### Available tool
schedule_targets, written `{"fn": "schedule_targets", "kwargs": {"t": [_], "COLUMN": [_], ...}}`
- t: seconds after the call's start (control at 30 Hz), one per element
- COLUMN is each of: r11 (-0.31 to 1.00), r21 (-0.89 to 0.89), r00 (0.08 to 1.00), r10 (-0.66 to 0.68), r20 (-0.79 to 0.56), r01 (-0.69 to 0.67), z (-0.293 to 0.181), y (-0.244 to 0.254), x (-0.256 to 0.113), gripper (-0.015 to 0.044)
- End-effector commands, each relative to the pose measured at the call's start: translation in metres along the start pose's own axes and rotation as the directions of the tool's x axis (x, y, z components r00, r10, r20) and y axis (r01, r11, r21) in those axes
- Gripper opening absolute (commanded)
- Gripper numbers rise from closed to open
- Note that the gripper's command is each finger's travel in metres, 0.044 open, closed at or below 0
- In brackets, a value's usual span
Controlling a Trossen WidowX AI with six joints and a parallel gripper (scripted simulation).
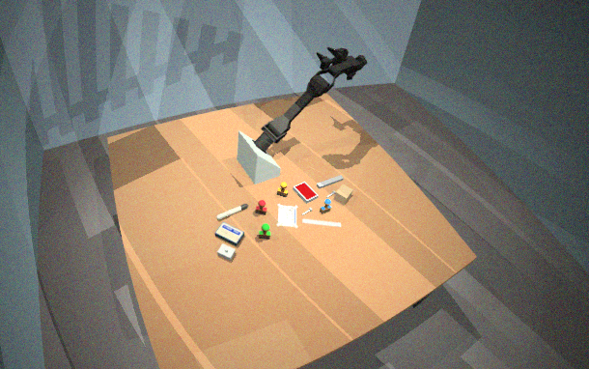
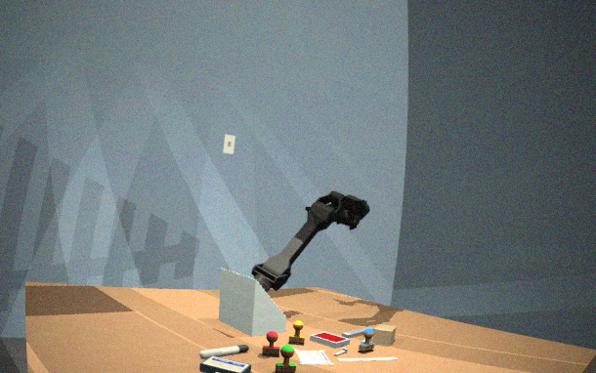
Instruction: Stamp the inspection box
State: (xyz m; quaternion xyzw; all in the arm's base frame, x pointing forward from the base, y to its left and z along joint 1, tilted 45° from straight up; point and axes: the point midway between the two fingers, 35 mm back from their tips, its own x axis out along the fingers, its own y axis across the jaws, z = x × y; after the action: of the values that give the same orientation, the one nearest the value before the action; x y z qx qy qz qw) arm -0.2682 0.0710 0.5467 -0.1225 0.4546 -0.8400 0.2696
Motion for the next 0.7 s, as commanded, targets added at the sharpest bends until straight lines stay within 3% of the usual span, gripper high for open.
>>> {"fn": "schedule_targets", "kwargs": {"t": [0.0, 0.2, 0.43, 0.67], "r11": [1.000, 0.992, 0.938, 0.822], "r21": [0.002, 0.089, 0.203, 0.254], "r00": [1.000, 0.986, 0.893, 0.721], "r10": [-0.002, -0.071, -0.180, -0.247], "r20": [-0.003, -0.149, -0.412, -0.647], "r01": [0.002, 0.085, 0.282, 0.510], "z": [-0.001, -0.047, -0.120, -0.177], "y": [0.000, -0.012, -0.022, -0.014], "x": [0.000, -0.026, -0.095, -0.185], "gripper": [0.0374, 0.0227, 0.0227, 0.0227]}}
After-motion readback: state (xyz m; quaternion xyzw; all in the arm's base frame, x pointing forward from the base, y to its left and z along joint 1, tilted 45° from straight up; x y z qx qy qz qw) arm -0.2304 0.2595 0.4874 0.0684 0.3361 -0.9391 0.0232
